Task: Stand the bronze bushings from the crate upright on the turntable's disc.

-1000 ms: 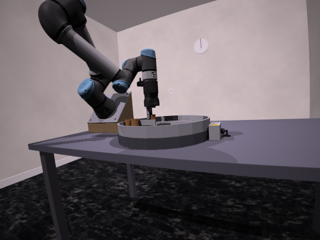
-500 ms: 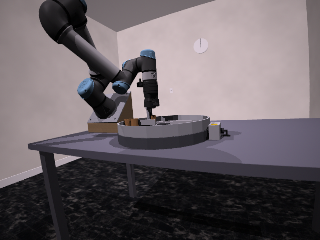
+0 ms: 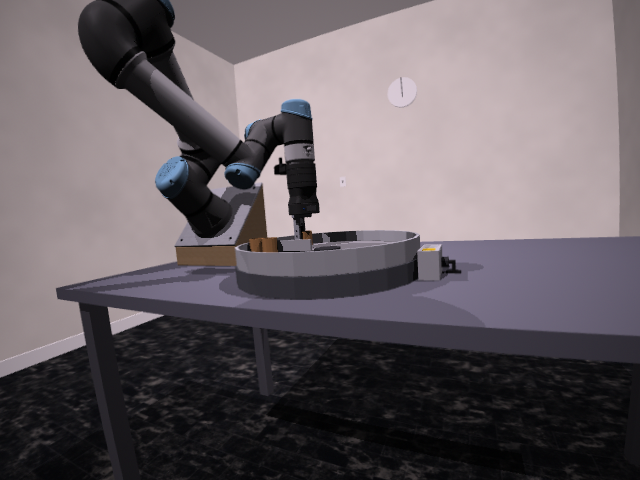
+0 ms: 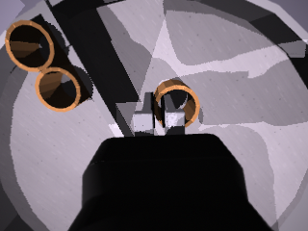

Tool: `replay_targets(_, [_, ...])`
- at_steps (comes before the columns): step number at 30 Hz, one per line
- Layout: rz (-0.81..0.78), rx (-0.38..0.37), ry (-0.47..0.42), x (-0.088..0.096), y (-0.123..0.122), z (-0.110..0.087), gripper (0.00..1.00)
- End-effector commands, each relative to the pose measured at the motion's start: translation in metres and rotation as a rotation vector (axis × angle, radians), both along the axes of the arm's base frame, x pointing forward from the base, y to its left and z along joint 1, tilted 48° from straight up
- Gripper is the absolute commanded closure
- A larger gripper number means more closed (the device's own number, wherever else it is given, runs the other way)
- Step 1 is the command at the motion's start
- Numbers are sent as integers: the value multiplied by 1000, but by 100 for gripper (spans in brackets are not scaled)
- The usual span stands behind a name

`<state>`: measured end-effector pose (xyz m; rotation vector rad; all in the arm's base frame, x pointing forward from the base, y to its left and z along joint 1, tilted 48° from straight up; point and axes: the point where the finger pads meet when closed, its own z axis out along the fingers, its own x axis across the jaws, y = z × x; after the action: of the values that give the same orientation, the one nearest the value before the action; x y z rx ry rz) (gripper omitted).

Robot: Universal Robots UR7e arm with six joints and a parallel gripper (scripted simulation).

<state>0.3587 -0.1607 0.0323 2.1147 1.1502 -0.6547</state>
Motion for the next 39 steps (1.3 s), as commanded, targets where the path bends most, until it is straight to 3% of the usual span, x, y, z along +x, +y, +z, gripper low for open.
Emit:
replay_targets(1, [0,2,5,-2,0,-2,100])
replay_targets(39, [0,2,6,-3,-4,-6,100])
